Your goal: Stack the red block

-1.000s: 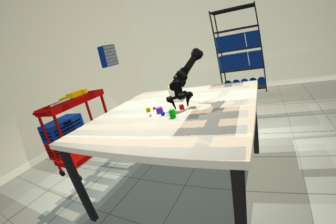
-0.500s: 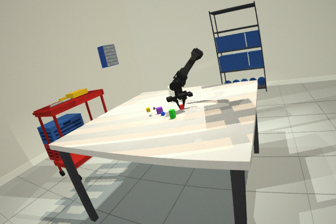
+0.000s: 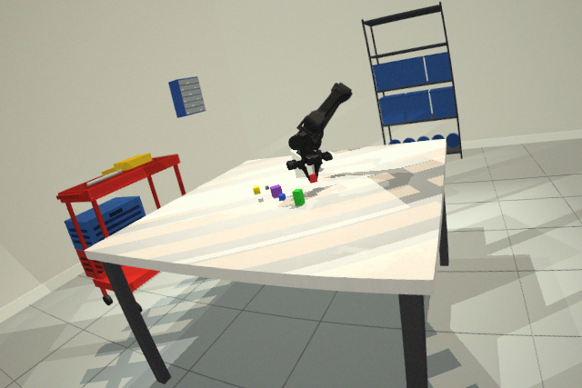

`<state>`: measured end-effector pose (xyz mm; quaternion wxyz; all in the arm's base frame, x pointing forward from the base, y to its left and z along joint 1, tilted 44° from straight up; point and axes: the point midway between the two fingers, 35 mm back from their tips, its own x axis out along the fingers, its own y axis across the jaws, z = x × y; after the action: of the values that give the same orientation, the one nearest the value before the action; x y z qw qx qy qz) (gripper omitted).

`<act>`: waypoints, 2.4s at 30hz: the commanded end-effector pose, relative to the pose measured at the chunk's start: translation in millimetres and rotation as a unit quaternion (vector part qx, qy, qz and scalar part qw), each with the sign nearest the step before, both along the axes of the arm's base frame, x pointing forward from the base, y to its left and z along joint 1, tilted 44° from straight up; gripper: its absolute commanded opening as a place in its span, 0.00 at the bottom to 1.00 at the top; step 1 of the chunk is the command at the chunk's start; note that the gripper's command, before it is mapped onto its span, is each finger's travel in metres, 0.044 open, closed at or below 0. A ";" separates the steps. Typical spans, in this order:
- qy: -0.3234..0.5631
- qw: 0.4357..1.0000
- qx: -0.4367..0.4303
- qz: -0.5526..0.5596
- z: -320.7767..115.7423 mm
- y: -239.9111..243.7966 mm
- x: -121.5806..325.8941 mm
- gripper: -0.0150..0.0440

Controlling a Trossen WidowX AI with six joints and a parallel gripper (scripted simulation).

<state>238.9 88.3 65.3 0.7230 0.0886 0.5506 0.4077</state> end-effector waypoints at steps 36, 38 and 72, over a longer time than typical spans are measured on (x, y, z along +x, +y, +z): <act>-0.006 1.000 -0.001 0.000 74.5 -67.4 36.3 0.25; -0.006 1.000 -0.001 0.000 75.8 -68.5 44.0 0.25; -0.009 1.000 0.000 0.000 71.5 -73.5 165.9 0.25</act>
<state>396.9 14.6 136.9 0.7273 0.0816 0.5450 0.4091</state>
